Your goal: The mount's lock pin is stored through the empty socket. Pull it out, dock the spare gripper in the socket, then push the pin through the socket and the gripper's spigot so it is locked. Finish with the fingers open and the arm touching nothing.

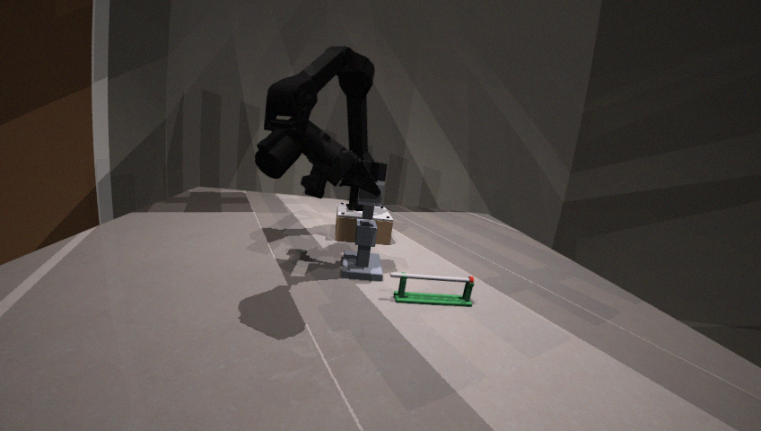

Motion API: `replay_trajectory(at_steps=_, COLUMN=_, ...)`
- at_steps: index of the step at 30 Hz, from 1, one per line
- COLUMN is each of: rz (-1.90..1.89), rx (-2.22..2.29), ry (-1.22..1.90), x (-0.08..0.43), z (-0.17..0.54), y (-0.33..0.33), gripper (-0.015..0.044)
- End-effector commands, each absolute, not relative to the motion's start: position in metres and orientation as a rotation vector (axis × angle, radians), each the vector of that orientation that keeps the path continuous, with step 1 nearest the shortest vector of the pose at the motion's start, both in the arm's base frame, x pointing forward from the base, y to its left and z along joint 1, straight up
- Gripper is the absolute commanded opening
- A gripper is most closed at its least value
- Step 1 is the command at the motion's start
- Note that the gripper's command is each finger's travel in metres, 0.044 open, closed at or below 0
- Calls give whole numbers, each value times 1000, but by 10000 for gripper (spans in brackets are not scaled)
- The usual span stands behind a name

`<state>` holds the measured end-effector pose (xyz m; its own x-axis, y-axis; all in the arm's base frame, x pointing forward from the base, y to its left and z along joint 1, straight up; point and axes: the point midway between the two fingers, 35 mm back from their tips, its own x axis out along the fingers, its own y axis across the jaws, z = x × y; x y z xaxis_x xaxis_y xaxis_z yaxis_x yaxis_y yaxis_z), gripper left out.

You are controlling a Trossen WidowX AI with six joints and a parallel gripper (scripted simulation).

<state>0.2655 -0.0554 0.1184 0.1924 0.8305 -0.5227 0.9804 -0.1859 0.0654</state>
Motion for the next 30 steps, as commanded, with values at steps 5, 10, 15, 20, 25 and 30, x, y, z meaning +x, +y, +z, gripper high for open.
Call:
replay_trajectory(at_steps=5, rz=-516, rx=2097, ry=1694, x=268, z=108, y=-55, gripper=0)
replay_trajectory(at_steps=10, rz=-517, rx=2097, ry=1695, x=268, z=102, y=-55, gripper=0)
replay_trajectory(at_steps=15, rz=-517, rx=2097, ry=1695, x=268, z=95, y=-55, gripper=0)
replay_trajectory(at_steps=20, rz=-517, rx=2097, ry=1695, x=269, z=88, y=-55, gripper=0)
replay_trajectory(at_steps=25, rz=-518, rx=2096, ry=1695, x=269, z=82, y=-55, gripper=0)
replay_trajectory(at_steps=30, rz=-518, rx=2096, ry=1695, x=270, z=75, y=-56, gripper=0)
